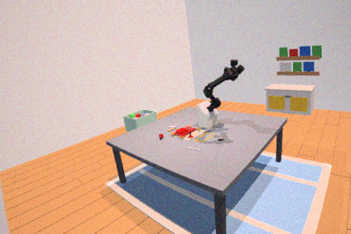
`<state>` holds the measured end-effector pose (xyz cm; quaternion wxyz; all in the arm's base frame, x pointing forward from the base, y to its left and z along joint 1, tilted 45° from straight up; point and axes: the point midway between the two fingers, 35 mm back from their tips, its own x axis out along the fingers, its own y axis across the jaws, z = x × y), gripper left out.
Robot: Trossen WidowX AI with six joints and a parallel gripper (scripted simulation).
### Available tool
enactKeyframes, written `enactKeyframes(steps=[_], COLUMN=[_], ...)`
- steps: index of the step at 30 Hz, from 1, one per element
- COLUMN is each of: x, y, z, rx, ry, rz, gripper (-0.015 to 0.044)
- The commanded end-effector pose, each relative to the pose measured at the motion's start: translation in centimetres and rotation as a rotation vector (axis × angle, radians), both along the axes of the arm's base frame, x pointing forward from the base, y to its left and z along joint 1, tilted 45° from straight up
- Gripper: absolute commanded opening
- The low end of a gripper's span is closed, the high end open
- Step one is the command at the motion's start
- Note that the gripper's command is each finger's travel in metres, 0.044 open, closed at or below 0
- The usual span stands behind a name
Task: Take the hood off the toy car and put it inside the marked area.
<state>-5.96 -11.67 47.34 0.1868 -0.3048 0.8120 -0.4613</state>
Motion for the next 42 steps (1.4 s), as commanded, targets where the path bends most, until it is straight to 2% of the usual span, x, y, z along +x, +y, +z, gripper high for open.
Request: enactKeyframes(steps=[1,8,9,18,26,42], x=[-0.1,-3.9,-4.6,-9.9,-12.7,-12.5], y=[0.0,2.2,2.7,8.4,14.7,27.2], z=[0.0,0.0,-0.1,-0.9,-2.2,-5.4], rx=[-0.001,-0.065,-0.079,-0.236,-0.396,-0.761], ry=[-0.002,-0.088,-0.104,-0.253,-0.357,-0.463], rz=[-0.002,-0.150,-0.180,-0.434,-0.657,-1.075], gripper=[0.0247,0.0431,0.0440,0.0440,0.0440,0.0440])
